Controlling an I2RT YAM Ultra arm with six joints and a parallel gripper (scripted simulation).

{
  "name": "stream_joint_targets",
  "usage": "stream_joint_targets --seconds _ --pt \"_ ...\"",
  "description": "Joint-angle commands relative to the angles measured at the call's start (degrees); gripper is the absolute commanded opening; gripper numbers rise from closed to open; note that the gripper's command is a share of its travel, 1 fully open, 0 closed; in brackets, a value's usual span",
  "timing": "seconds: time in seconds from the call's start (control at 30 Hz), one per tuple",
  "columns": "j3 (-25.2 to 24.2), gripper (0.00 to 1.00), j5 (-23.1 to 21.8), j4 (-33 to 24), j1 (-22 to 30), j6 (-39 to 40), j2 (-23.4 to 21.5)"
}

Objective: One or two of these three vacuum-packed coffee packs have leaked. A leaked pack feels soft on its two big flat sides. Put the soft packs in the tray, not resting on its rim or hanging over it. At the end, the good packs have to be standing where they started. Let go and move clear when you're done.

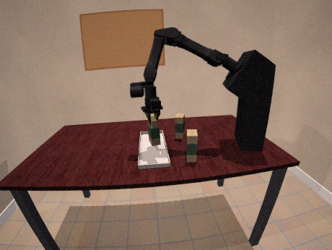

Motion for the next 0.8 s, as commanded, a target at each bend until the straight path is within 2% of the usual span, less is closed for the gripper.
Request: stream_joint_targets --seconds 0.0,0.33,0.4,0.43,0.53,0.77 --pt "2.13 0.23 -0.98 1.67 -0.56 -0.8 0.98" --pt "3.7 0.23 -1.95 4.02 -1.11 -1.5 4.34" --pt "3.7 0.23 -1.95 4.02 -1.11 -1.5 4.34" --pt "3.75 0.23 -2.04 4.19 -0.72 -1.55 2.76" --pt "4.11 0.23 -2.14 4.38 -1.29 -1.62 5.18" --pt "4.26 0.23 -2.19 3.35 -1.53 -1.67 3.99"
